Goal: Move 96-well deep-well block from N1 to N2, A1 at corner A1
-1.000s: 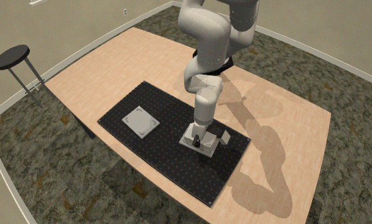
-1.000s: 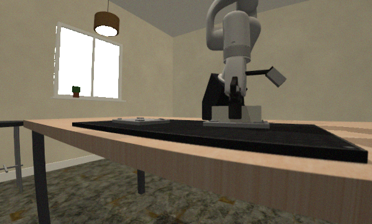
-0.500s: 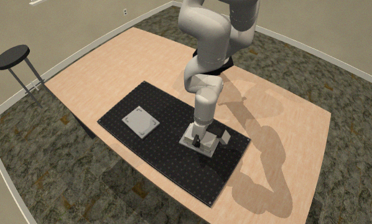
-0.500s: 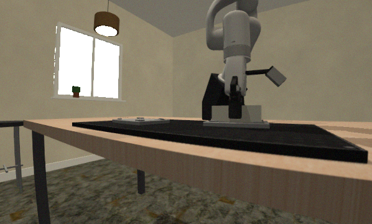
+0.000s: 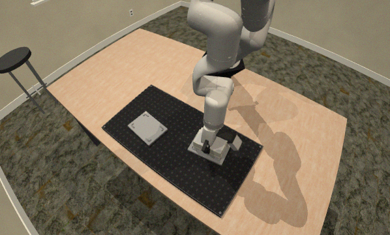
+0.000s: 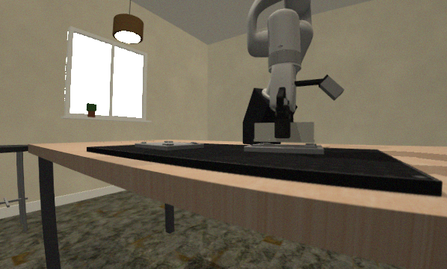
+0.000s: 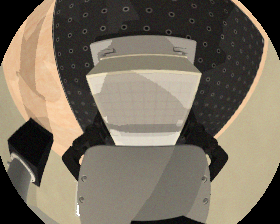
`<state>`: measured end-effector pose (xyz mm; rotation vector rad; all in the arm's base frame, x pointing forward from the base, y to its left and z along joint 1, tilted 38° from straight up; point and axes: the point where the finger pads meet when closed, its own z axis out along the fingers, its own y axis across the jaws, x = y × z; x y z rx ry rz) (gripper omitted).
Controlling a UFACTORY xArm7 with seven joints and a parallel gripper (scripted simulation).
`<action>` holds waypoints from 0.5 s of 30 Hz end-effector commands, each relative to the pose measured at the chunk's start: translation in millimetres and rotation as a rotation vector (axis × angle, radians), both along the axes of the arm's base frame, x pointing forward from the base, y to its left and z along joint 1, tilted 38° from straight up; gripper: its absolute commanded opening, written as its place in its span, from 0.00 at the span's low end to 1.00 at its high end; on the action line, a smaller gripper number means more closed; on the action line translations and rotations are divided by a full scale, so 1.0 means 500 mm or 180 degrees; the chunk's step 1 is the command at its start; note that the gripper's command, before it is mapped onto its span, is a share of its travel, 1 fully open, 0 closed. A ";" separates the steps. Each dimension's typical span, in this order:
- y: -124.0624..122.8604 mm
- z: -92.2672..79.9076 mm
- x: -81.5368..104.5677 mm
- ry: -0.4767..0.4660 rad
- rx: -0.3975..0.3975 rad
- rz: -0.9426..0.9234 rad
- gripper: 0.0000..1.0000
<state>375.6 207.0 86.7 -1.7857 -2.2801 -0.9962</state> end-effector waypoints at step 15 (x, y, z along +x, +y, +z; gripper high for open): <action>-0.011 0.016 -0.005 -0.0002 0.0001 -0.0003 0.00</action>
